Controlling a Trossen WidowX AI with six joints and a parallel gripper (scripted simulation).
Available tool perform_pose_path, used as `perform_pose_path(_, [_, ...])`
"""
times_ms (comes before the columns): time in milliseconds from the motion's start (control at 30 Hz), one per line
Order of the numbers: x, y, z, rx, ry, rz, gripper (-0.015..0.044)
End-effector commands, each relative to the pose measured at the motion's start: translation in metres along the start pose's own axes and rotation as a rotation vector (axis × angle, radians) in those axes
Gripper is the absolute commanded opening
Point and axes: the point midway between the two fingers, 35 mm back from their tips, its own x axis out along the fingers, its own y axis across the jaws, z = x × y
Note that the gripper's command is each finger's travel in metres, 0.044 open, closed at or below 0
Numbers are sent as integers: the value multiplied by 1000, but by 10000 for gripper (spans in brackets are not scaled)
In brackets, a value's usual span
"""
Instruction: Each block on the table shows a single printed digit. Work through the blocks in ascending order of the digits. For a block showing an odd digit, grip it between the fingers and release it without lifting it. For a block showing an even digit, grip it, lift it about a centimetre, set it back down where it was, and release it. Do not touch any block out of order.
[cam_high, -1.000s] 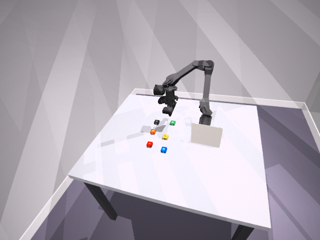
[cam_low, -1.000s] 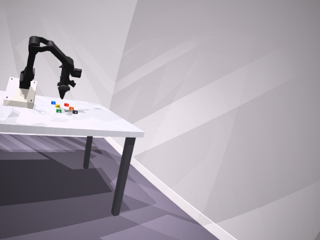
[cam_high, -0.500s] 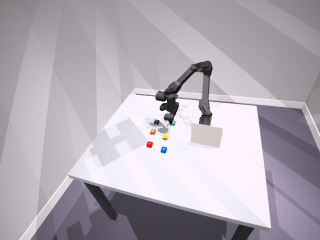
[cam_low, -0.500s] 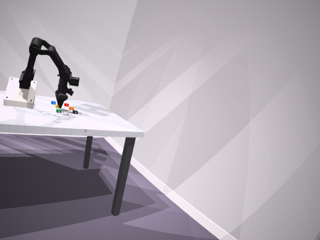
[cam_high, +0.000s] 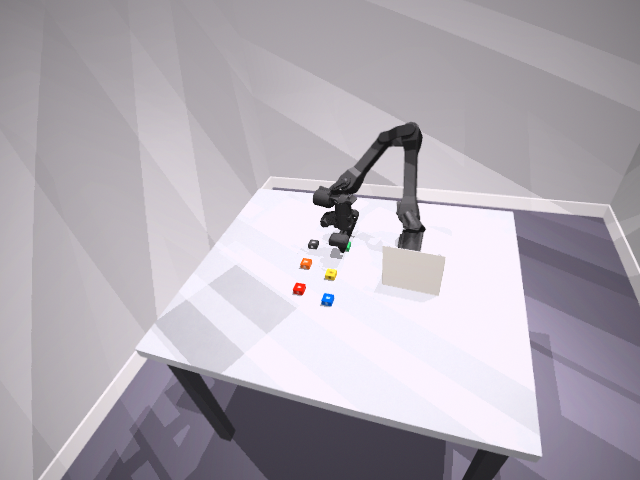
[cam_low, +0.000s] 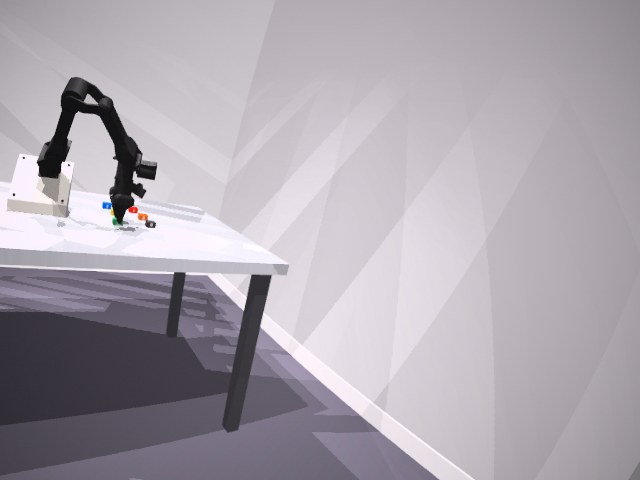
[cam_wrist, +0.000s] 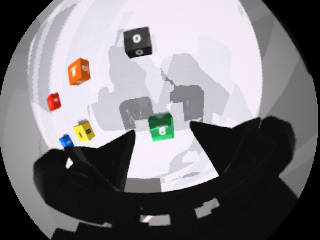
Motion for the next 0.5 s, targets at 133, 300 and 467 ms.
perform_pose_path(133, [5,1,-2,-8,6,0,295])
perform_pose_path(300, [5,1,-2,-8,6,0,164])
perform_pose_path(467, [5,1,-2,-8,6,0,120])
